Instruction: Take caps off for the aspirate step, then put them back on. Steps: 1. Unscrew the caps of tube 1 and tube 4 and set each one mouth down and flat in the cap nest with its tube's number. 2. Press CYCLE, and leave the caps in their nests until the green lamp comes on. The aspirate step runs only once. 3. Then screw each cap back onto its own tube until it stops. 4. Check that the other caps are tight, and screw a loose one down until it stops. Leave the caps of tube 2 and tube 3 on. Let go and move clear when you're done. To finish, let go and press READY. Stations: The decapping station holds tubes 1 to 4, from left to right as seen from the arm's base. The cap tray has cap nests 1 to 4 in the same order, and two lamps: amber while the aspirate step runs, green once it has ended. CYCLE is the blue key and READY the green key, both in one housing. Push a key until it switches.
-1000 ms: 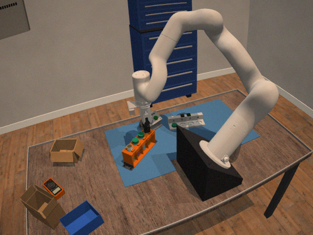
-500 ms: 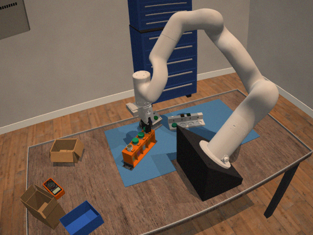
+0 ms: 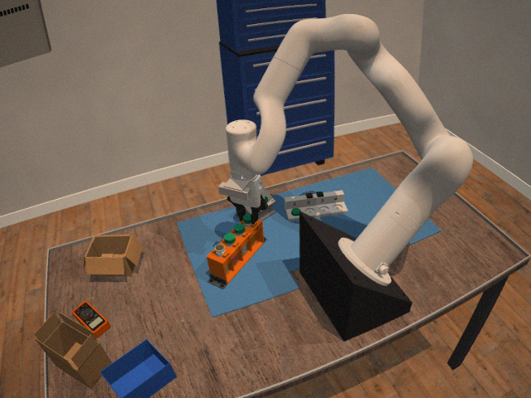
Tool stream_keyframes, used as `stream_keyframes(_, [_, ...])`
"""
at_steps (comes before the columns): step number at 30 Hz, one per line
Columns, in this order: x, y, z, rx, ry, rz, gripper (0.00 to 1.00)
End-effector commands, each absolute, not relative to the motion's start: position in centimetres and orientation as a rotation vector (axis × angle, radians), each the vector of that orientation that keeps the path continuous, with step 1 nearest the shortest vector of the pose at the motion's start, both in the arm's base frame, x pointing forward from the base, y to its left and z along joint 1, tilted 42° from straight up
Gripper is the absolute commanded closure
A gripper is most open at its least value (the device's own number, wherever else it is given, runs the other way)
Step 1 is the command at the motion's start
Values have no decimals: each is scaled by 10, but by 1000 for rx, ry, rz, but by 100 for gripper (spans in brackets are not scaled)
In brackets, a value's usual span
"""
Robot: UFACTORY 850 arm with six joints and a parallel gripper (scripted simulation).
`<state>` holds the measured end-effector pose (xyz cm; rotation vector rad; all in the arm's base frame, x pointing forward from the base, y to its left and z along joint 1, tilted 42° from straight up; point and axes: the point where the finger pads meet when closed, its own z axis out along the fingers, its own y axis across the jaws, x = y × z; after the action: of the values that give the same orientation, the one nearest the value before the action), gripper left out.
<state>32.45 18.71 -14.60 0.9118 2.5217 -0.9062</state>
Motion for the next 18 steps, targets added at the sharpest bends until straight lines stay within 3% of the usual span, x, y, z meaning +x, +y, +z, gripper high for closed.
stream_keyframes(1, [325, 188, -146, 639, 2674, -998, 100])
stream_keyframes(9, [325, 188, -145, 99, 2864, -1086, 100])
stream_keyframes(16, [325, 189, -145, 70, 2871, -1090, 100])
stream_keyframes(17, [325, 189, -145, 70, 2871, -1090, 54])
stream_keyframes(18, [325, 189, -145, 70, 2871, -1090, 54])
